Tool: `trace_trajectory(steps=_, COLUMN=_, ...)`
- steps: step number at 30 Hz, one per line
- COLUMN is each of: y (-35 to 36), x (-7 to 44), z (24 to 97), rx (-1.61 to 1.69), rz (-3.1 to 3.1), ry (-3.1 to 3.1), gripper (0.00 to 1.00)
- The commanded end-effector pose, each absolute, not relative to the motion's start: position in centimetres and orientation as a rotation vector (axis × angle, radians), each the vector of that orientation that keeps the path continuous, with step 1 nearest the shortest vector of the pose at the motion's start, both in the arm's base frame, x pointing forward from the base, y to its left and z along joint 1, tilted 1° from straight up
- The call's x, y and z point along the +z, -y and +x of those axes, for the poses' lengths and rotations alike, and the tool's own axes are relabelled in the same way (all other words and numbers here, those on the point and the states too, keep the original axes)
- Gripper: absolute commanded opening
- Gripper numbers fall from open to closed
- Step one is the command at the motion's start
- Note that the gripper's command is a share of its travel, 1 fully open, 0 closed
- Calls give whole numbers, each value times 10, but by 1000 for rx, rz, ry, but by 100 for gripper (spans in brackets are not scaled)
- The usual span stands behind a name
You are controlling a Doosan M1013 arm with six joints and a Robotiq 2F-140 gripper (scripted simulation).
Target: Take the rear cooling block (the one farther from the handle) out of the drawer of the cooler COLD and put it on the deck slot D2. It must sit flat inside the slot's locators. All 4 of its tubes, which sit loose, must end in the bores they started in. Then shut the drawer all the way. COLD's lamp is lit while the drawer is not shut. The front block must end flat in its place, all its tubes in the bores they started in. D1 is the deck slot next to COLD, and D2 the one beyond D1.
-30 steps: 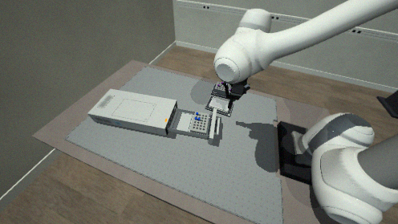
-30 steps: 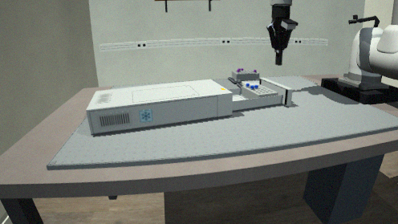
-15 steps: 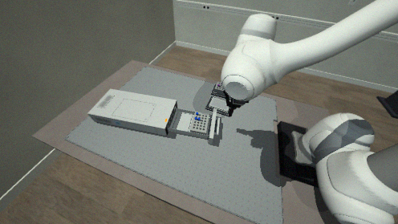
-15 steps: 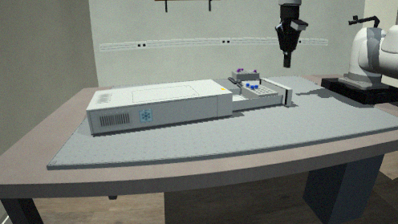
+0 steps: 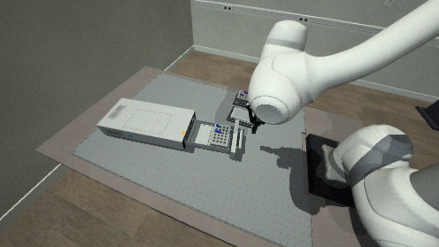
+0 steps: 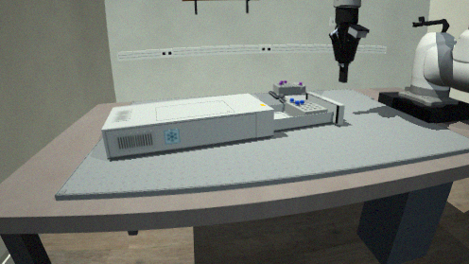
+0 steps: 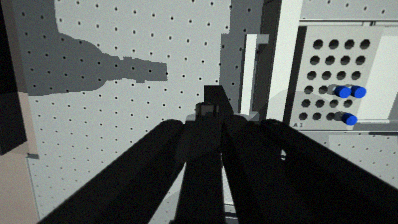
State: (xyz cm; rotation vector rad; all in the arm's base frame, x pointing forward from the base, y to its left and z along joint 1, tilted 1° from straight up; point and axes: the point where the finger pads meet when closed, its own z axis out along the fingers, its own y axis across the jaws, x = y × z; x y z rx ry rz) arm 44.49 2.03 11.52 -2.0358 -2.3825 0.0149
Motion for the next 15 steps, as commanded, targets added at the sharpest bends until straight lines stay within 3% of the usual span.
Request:
trace_trajectory(steps=1, y=-23, x=109, z=444, rx=12, rz=-2036, ry=2379, gripper=10)
trace_trajectory(steps=15, y=-23, x=93, z=444, rx=13, rz=-2036, ry=2379, gripper=10)
